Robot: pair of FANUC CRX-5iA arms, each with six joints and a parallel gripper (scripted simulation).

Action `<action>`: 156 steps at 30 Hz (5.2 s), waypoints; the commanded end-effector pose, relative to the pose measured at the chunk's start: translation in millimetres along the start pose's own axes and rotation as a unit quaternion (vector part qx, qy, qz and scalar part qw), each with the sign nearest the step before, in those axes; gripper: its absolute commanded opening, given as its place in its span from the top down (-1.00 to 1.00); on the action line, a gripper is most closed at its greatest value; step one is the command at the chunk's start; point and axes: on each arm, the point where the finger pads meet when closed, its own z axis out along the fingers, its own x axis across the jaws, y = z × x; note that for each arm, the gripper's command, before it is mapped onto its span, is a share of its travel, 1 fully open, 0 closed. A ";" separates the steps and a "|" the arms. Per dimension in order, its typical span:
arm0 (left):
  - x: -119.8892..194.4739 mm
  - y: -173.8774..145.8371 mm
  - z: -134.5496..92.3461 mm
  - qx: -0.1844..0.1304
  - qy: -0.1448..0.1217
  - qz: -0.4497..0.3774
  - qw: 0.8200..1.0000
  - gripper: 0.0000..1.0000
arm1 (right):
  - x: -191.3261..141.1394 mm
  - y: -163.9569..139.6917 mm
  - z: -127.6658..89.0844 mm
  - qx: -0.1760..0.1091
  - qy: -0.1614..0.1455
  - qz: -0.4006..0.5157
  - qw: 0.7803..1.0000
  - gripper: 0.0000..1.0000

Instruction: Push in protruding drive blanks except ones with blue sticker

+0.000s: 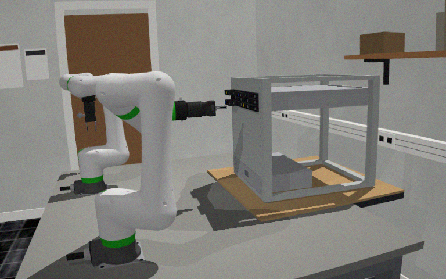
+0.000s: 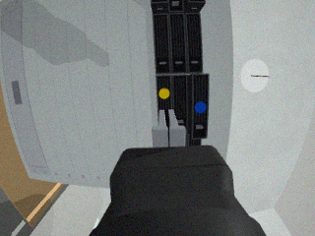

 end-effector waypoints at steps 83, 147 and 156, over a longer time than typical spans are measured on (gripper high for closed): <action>-0.1 0.2 -0.8 -0.001 0.000 0.000 1.000 -1.00 | 58.5 -217.3 46.2 0.000 0.001 0.001 1.000 1.00; -0.1 0.2 -0.8 -0.001 0.000 0.000 1.000 -1.00 | 58.7 -217.2 66.5 0.000 0.001 0.001 1.000 1.00; -0.1 0.2 -0.8 -0.001 0.000 0.000 1.000 -1.00 | 58.7 -217.2 73.9 0.000 0.001 0.001 1.000 1.00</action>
